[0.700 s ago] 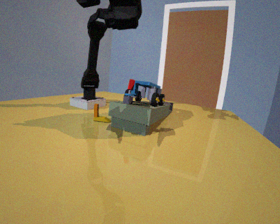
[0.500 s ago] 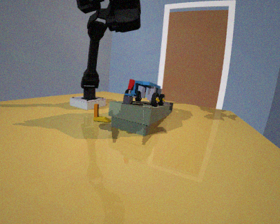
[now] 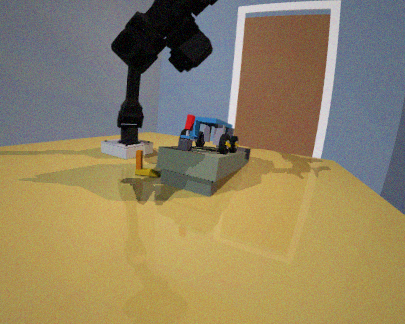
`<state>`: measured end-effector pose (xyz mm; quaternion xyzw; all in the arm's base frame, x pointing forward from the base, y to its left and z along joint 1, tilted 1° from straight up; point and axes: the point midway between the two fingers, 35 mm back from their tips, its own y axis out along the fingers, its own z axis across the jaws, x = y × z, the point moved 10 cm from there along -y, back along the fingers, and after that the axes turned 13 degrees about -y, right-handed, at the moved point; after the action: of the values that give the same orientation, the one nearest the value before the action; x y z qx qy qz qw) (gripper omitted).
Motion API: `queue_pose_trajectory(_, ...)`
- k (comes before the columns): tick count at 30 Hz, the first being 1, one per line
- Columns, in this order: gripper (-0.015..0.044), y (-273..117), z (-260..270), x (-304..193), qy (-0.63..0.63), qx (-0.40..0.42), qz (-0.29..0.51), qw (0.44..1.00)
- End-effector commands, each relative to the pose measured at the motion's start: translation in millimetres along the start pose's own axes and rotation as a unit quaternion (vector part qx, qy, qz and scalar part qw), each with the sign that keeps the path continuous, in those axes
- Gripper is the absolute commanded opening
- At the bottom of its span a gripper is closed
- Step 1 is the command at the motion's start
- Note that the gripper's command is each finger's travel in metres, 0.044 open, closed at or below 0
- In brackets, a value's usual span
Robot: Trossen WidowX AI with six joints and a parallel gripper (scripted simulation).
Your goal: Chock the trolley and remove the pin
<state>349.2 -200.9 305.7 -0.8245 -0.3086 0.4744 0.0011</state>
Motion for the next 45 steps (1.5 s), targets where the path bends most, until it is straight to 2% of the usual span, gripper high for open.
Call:
queue_pose_trajectory(1, 0.019, -3, 12, 7, 0.074, 0.021, -0.038, 0.996)
queue_pose_trajectory(11, 0.019, -17, 38, 20, 0.272, 0.103, -0.111, 0.95)
queue_pose_trajectory(22, 0.019, -38, 68, 32, 0.474, 0.235, -0.14, 0.837)
queue_pose_trajectory(33, 0.019, -65, 97, 41, 0.636, 0.382, -0.098, 0.663)
queue_pose_trajectory(45, 0.019, -100, 126, 47, 0.74, 0.52, 0.033, 0.425)
